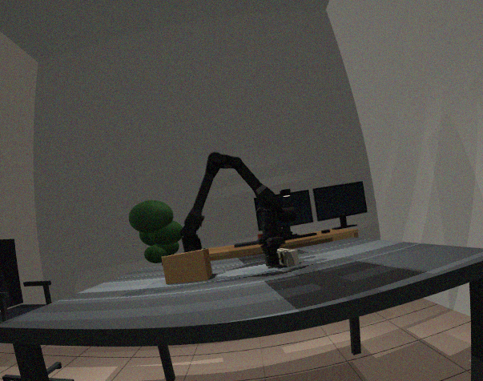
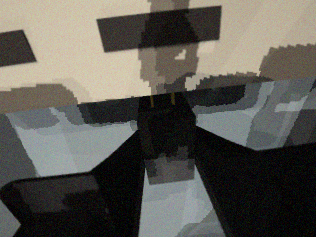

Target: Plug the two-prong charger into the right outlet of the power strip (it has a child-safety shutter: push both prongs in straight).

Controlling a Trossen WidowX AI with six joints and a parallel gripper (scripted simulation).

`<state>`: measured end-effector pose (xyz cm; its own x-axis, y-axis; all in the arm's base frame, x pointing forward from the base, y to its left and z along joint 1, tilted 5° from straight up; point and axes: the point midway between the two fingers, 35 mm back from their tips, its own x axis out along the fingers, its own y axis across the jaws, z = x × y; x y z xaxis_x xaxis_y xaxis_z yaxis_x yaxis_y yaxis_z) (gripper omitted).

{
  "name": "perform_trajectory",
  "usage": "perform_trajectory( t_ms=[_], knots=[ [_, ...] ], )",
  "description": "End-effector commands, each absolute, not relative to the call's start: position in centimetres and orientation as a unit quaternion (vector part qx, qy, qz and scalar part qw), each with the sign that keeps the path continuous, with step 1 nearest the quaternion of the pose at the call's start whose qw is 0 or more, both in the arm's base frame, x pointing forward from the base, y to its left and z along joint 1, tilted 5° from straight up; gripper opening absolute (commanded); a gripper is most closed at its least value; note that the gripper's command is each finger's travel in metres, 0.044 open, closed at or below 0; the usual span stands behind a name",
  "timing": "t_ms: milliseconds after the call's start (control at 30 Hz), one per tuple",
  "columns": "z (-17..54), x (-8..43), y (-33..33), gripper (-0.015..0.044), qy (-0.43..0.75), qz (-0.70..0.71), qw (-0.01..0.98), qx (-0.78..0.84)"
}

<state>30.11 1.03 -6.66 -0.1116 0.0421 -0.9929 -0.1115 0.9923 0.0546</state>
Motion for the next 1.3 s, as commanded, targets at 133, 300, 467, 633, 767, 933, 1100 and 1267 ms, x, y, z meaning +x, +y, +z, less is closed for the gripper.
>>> perform_trajectory(
  t_ms=[133, 300, 467, 633, 767, 933, 1100, 1267],
  knots=[
    [-6.60, 30.14, 1.12, 0.0000, 0.743, 0.057, 0.666, -0.020],
    [-6.60, 30.23, 1.13, 0.0000, 0.743, 0.057, 0.666, -0.020],
    [-6.60, 30.36, 1.14, 0.0000, 0.743, 0.058, 0.666, -0.020],
    [-6.59, 30.40, 1.14, 0.0000, 0.743, 0.058, 0.666, -0.020],
    [-6.56, 30.50, 1.15, 0.0000, 0.743, 0.058, 0.666, -0.020],
    [-6.52, 30.54, 1.15, 0.0000, 0.743, 0.058, 0.666, -0.020],
    [-6.49, 30.56, 1.15, 0.0000, 0.743, 0.058, 0.666, -0.020],
    [-6.48, 30.59, 1.15, 0.0000, 0.743, 0.058, 0.666, -0.020]
  ],
)
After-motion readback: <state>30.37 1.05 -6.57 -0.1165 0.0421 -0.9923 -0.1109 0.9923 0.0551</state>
